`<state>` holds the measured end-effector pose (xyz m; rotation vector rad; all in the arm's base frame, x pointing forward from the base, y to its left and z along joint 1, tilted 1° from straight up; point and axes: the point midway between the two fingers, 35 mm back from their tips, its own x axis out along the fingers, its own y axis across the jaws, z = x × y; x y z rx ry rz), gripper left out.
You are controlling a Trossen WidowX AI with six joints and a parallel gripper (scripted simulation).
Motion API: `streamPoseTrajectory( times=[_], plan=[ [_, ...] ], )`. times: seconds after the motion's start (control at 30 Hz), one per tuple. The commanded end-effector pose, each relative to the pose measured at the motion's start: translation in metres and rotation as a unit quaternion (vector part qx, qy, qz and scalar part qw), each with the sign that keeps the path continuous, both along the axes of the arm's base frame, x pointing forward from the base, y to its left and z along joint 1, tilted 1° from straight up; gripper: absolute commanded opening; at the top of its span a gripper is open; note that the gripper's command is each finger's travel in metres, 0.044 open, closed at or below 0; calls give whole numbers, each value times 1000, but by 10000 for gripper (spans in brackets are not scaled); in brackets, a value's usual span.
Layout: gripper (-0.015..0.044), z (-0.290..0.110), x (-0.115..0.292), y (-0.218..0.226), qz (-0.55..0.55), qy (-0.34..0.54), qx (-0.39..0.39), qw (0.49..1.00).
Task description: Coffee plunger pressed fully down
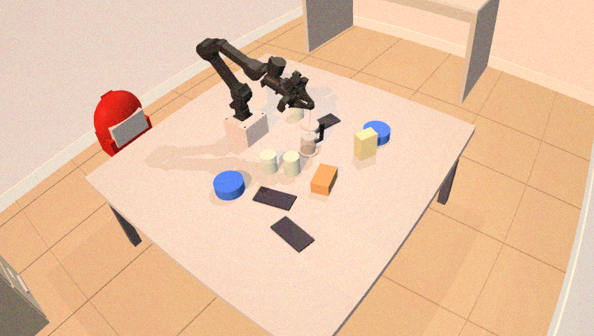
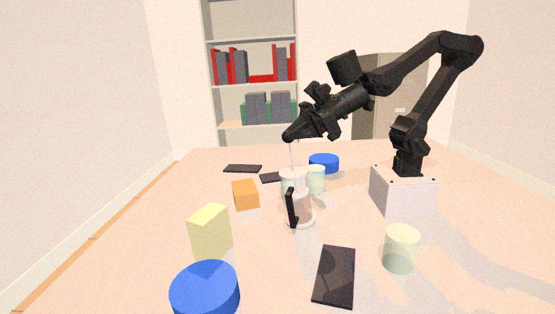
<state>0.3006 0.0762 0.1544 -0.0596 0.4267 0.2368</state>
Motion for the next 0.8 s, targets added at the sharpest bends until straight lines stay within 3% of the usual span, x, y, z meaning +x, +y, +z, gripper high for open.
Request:
streamPoseTrajectory(
  times=[0.0,0.77],
  plan=[
    [128,-30,-6,-1,2,36,-9,999],
    [128,-60,10,1,2,36,-9,999]
  ],
)
